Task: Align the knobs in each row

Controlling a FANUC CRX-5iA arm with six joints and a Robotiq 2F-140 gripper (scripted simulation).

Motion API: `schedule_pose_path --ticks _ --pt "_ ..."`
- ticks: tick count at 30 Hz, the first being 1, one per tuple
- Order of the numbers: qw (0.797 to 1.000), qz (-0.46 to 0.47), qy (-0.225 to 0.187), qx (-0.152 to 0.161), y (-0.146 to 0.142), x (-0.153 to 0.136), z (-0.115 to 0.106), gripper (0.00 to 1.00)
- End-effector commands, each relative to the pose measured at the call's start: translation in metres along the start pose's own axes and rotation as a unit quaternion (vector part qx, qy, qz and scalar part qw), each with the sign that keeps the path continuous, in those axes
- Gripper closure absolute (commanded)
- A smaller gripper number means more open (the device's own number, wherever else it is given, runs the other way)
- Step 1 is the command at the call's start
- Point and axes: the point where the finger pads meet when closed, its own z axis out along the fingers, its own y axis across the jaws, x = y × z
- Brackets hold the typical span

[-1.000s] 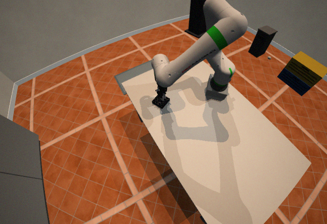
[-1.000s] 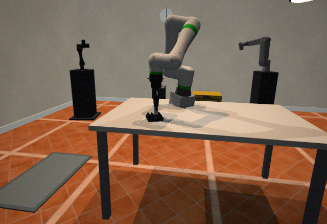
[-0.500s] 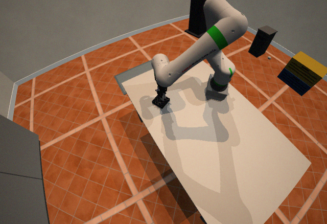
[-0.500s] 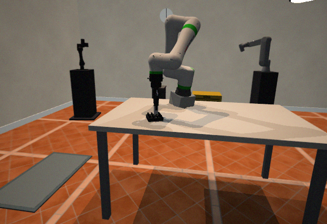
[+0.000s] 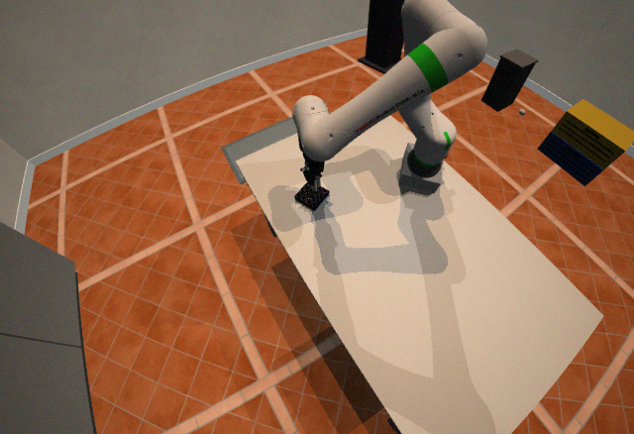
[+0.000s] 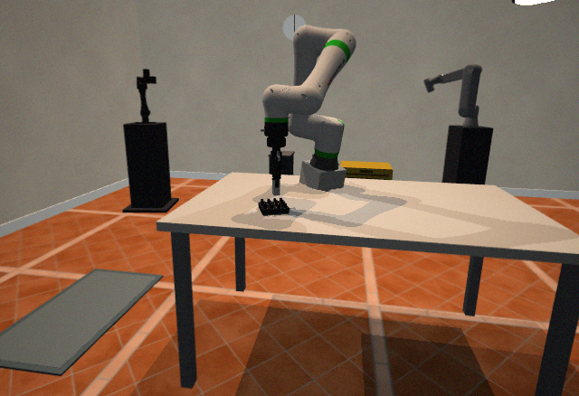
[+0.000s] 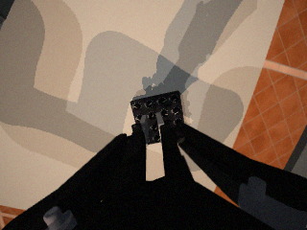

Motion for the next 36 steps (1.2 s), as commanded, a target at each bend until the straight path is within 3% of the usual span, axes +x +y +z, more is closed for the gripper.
schedule_pose_path --ticks 1,19,35,36 --pt "1.0 0.0 0.0 0.0 0.0001 -0.0001 -0.0037 0.88" --pt "1.0 -0.006 0.0 0.0 0.0001 -0.0001 -0.0052 0.88" --pt "0.977 -0.214 0.0 0.0 0.0004 0.0002 -0.0098 0.88" --pt "0.967 -0.254 0.0 0.0 0.0004 0.0003 -0.0107 0.88"
